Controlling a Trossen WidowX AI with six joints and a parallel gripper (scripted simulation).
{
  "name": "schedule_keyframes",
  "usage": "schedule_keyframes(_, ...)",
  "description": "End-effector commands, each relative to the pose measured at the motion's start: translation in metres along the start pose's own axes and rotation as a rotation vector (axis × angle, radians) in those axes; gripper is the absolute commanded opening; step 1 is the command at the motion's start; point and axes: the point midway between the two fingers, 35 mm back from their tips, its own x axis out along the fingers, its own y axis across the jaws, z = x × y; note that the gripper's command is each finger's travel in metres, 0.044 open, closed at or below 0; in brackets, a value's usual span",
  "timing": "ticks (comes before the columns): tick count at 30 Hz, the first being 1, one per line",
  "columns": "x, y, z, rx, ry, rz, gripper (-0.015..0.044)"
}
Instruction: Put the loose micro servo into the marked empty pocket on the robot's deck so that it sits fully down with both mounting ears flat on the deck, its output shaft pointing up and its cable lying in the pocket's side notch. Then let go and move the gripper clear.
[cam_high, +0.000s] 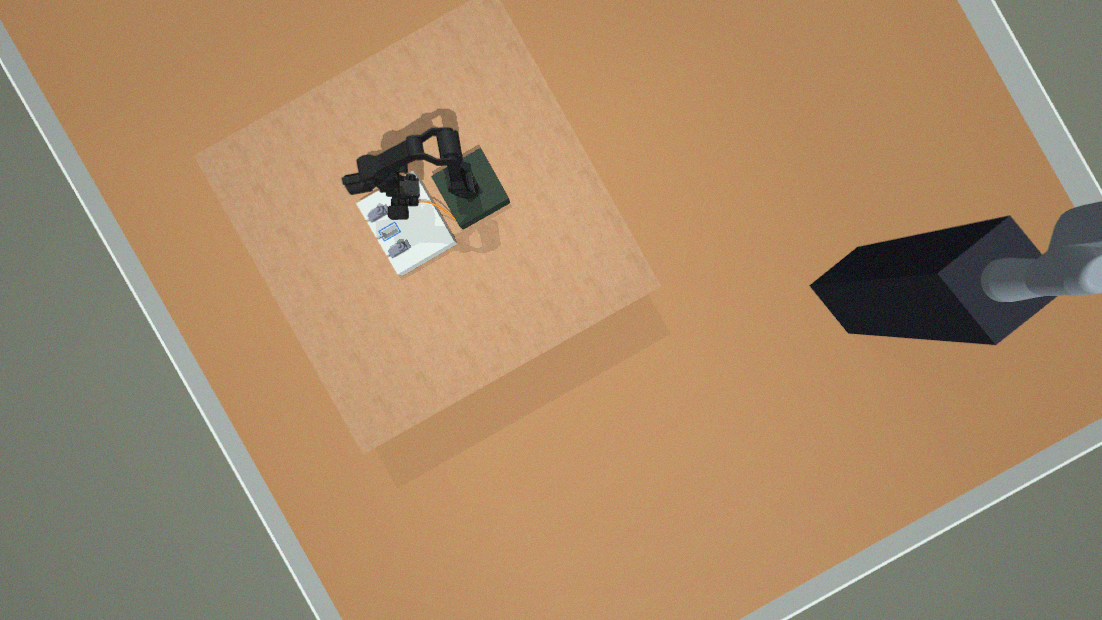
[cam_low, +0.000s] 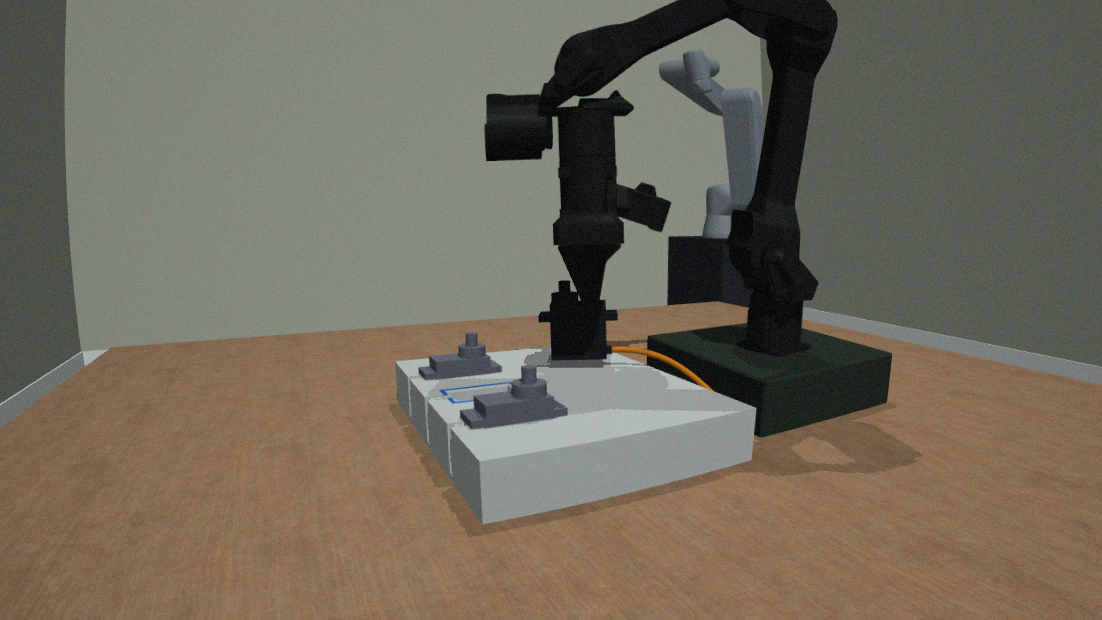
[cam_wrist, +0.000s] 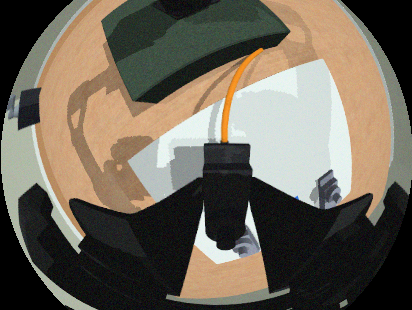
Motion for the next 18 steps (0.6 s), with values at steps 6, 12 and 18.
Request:
schedule_keyframes(6, -0.017, 0.002, 0.007, -0.006, 0.023, -0.005, 0.0)
schedule_keyframes(12, -0.017, 0.002, 0.009, -0.006, 0.023, -0.005, 0.0)
schedule_keyframes(18, -0.018, -0.004, -0.006, -0.006, 0.025, -0.006, 0.0)
